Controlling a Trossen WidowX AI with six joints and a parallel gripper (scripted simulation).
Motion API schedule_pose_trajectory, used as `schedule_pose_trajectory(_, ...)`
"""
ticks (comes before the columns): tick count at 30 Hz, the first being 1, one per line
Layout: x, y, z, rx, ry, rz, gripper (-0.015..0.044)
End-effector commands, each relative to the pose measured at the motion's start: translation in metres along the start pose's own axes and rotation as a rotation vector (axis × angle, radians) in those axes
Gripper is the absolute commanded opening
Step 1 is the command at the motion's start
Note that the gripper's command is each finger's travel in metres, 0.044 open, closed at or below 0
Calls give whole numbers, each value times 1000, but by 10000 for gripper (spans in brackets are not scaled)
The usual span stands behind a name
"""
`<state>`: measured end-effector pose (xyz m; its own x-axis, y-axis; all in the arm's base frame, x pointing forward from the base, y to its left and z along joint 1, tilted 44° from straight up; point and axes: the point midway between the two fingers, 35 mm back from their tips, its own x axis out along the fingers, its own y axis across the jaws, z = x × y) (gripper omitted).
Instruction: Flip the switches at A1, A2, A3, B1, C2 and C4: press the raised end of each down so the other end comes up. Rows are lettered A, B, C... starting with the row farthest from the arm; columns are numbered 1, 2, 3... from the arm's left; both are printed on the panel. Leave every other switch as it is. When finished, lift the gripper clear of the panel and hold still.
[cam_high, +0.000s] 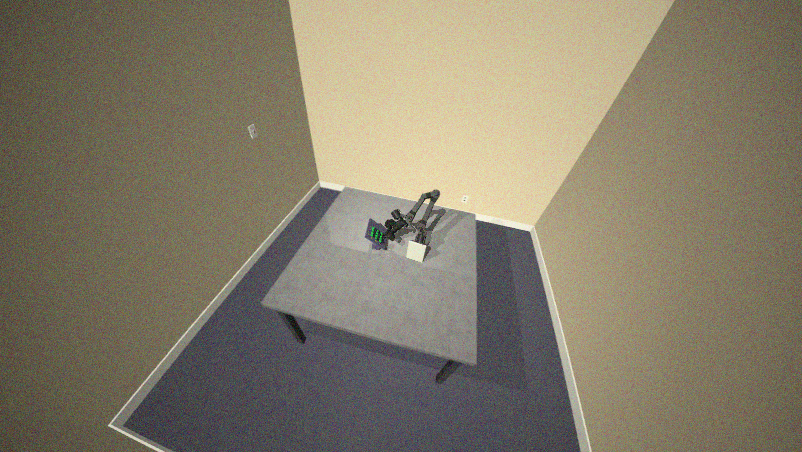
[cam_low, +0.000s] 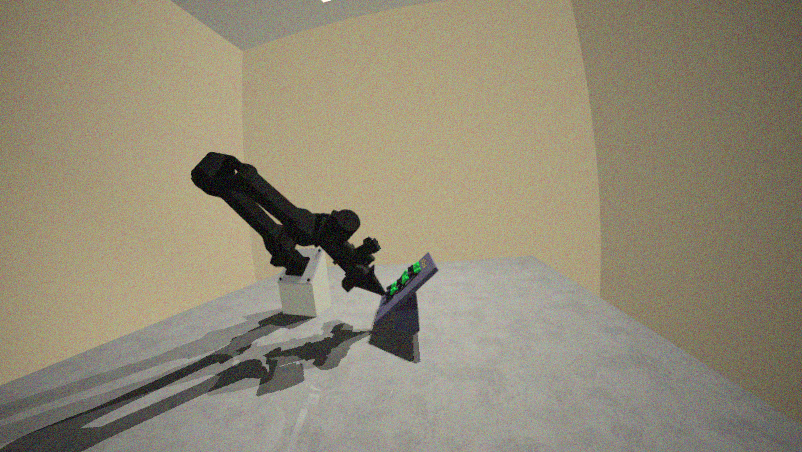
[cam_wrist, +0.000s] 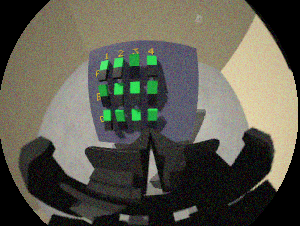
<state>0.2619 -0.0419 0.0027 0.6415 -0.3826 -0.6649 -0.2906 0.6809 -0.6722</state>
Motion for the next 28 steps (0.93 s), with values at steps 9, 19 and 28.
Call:
schedule_pose_trajectory(9,-56,-3,5,7,5,-10,0)
schedule_pose_trajectory(19,-61,25,45,11,7,-4,0)
schedule_pose_trajectory(28,-63,34,55,10,3,-8,0)
